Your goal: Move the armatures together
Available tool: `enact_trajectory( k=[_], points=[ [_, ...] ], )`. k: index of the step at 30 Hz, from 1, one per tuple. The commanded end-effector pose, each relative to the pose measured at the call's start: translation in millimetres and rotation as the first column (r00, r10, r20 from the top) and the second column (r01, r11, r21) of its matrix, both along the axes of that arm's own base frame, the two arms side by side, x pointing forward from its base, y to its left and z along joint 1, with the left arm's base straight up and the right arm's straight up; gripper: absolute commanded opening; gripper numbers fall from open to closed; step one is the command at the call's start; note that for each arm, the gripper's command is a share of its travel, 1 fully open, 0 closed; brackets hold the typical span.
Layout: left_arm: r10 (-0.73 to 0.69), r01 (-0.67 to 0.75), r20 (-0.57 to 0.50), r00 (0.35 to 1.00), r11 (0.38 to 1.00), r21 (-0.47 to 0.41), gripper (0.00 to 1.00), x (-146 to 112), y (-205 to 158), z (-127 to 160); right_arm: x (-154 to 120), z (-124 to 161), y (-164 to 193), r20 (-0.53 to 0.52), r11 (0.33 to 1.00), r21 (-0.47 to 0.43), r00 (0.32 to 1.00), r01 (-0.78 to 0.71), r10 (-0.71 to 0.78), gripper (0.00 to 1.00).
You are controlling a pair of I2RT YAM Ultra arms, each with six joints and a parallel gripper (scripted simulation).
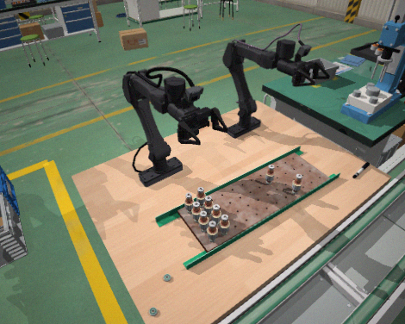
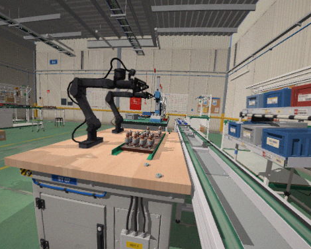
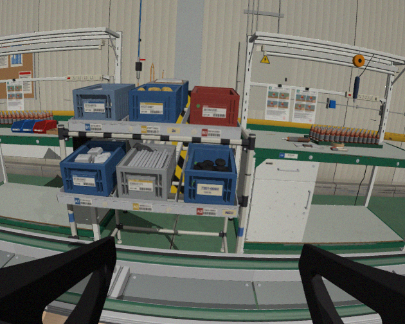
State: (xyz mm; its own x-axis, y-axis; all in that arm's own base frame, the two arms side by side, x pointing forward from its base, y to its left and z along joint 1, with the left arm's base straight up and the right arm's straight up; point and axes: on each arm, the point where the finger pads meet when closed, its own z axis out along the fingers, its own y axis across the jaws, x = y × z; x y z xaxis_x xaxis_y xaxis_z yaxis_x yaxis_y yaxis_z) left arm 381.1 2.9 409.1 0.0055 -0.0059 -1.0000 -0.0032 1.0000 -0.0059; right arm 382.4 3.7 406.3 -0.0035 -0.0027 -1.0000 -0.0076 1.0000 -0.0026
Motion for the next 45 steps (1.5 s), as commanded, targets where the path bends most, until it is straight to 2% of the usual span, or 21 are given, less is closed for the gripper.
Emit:
enact_trajectory(
  k=[1, 4, 10, 11, 21, 27, 32, 35, 45],
  points=[
    [-0.008, 0.008, 0.001, 1.000, 1.000, 0.004, 1.00, -4.8, 0.2, 1.6, -4.4, 3.5, 3.6, 0.000, 1.000, 0.001, 1.000, -0.003, 0.003, 1.00],
    [-0.005, 0.005, 0.020, 1.000, 1.000, 0.012, 1.00, -8.8, -3.1, 9.6, -12.0, 20.6, -1.7, 0.041, 1.000, 0.012, 0.999, 0.011, -0.012, 1.00],
    [-0.004, 0.004, -0.011, 1.000, 1.000, 0.016, 1.00, -3.9, -4.0, -3.0, -8.1, 12.0, -7.7, 0.021, 1.000, 0.013, 0.999, 0.027, -0.028, 1.00],
    [-0.006, 0.007, -0.016, 1.000, 1.000, 0.016, 1.00, -3.1, -5.0, -5.1, -7.0, 9.8, -8.0, 0.016, 1.000, 0.013, 0.999, 0.028, -0.028, 0.38],
    [0.008, -0.008, 0.014, 1.000, 1.000, 0.014, 1.00, -1.2, 0.1, 12.2, -1.6, -3.9, -3.4, -0.015, 1.000, 0.011, 1.000, 0.006, -0.006, 0.38],
    [0.019, -0.018, -0.027, 0.999, 1.000, 0.010, 1.00, 4.3, 4.3, -6.3, 1.9, -10.4, -2.6, -0.031, 1.000, 0.007, 1.000, 0.003, -0.003, 0.38],
    [0.011, -0.011, -0.009, 1.000, 1.000, 0.009, 1.00, -0.8, 1.6, 0.0, 7.9, -14.6, 5.5, -0.063, 0.999, 0.035, 0.998, -0.002, 0.005, 0.38],
    [0.019, -0.019, -0.003, 1.000, 1.000, 0.010, 1.00, -2.5, 4.3, 2.2, 13.8, -17.3, 15.5, -0.107, 0.997, 0.079, 0.994, -0.007, 0.015, 0.38],
    [0.019, -0.019, -0.003, 1.000, 1.000, 0.010, 1.00, -2.5, 4.3, 2.2, 36.8, -58.2, 68.1, -0.309, 0.981, 0.193, 0.948, -0.019, 0.079, 0.38]
  ],
)
